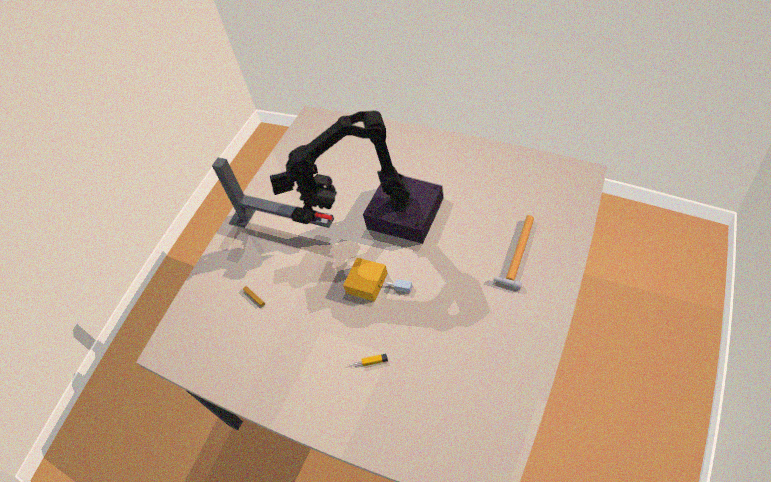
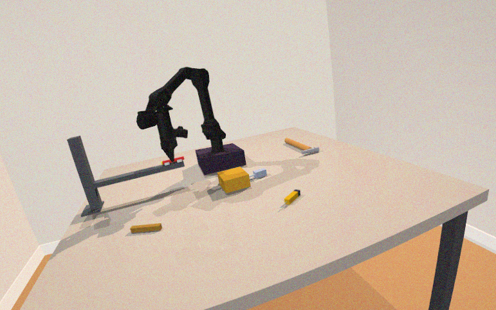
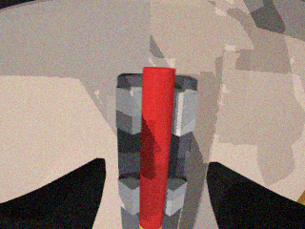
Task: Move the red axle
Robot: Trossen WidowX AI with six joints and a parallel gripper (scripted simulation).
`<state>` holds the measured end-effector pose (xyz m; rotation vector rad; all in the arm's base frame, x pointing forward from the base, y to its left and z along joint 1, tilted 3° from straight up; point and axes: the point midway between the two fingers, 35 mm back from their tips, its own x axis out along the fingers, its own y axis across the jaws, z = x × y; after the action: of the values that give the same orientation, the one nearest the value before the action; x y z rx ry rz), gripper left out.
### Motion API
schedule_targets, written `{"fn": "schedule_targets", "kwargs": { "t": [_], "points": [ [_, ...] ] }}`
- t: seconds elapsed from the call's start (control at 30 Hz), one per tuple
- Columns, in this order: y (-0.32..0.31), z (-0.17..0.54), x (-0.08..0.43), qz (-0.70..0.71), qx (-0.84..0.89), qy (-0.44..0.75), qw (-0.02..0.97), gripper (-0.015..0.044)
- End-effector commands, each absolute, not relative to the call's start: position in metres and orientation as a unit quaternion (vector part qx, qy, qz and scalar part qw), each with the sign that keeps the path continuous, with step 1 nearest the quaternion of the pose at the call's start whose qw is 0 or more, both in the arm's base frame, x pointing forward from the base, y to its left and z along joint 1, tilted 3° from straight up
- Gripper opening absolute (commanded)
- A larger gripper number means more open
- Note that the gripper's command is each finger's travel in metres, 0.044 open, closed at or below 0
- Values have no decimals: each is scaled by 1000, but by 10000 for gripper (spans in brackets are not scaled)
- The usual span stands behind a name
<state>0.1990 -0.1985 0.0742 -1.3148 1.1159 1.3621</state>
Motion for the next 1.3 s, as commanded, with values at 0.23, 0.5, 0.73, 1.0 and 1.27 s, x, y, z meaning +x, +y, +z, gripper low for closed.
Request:
{"fn": "schedule_targets", "kwargs": {
  "t": [0.23,0.5,0.73,1.0,1.27],
  "points": [
    [-199,88,200,554,-532,452,452,440],
    [-199,94,200,554,-532,451,454,440],
    [-199,94,200,554,-532,451,454,440],
    [-199,94,200,554,-532,451,454,440],
    [-199,94,200,554,-532,451,454,440]
  ]
}}
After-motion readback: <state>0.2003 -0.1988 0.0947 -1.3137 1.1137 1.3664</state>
